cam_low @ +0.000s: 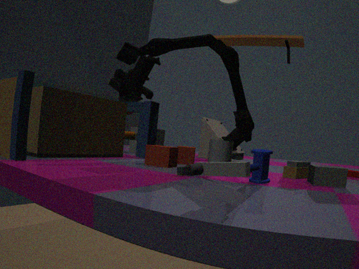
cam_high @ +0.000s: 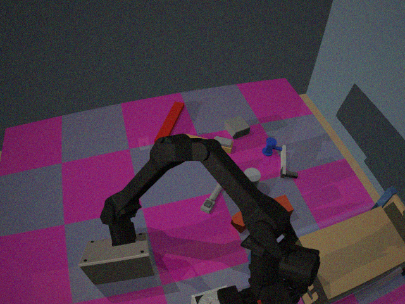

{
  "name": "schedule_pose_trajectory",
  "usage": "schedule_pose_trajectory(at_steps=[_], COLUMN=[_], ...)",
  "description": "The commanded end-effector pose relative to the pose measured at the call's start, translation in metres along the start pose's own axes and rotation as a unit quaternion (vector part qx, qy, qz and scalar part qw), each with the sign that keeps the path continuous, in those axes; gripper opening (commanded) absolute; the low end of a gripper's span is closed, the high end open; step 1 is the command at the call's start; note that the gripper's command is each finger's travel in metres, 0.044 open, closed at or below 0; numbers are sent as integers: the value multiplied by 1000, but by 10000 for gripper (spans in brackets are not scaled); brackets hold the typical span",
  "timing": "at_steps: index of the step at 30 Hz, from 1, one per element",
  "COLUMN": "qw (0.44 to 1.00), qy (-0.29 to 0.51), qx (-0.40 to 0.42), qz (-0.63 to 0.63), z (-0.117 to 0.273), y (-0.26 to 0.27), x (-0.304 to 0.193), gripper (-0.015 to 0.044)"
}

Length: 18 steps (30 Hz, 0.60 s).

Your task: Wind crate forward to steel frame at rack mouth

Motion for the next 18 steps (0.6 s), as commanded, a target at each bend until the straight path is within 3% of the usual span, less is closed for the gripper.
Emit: schedule_pose_trajectory(at_steps=[1,18], qw=[1000,1000], qy=[24,25], qx=[3,3], qz=[2,2], z=[-3,7], y=[8,13], x=[-18,-38], gripper=[0,0])
Point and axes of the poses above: the point midway between the two fingers, 35 mm back from their tips, its own z axis back along the fingers, its own y axis across the jaws, x = y × z, the point moved 5 cm from there along z, back along the fingers, and after that the axes turned 4 degrees about z, right-handed, at the moved point
